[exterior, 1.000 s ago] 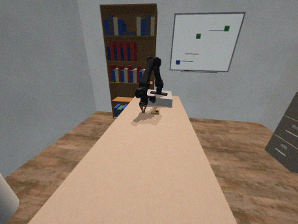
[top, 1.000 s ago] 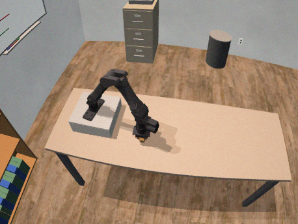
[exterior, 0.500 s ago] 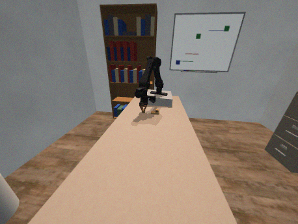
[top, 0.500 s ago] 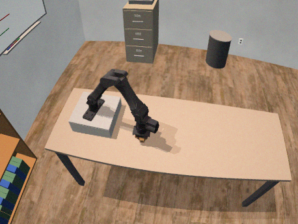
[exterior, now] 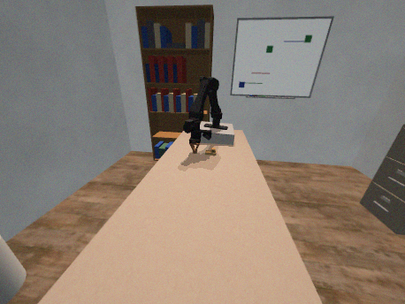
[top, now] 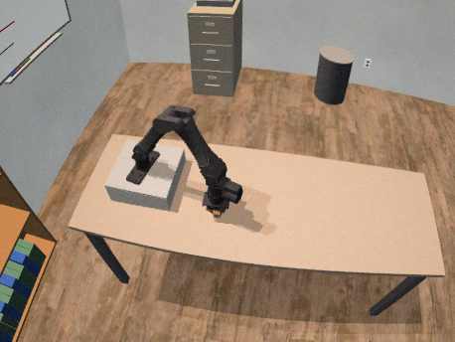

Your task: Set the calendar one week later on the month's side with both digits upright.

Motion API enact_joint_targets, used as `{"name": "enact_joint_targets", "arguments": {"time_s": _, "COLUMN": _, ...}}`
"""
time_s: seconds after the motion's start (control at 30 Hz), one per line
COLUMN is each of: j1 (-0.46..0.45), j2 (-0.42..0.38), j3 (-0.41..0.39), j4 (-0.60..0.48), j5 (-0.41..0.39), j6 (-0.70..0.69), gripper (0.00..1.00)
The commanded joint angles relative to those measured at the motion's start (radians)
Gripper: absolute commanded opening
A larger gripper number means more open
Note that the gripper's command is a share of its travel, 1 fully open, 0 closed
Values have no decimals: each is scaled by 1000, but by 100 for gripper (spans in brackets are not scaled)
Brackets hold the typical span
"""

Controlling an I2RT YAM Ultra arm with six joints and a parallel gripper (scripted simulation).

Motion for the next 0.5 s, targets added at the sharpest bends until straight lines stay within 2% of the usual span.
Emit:
{"name": "enact_joint_targets", "arguments": {"time_s": 0.0, "j1": 0, "j2": -7, "j3": 2, "j4": 0, "j5": -6, "j6": 1, "gripper": 26}}
{"name": "enact_joint_targets", "arguments": {"time_s": 0.2, "j1": -1, "j2": -22, "j3": 8, "j4": -20, "j5": -6, "j6": 0, "gripper": 26}}
{"name": "enact_joint_targets", "arguments": {"time_s": 0.4, "j1": -6, "j2": -102, "j3": 50, "j4": -143, "j5": -6, "j6": -6, "gripper": 26}}
{"name": "enact_joint_targets", "arguments": {"time_s": 0.47, "j1": -6, "j2": -102, "j3": 50, "j4": -143, "j5": -6, "j6": -6, "gripper": 26}}
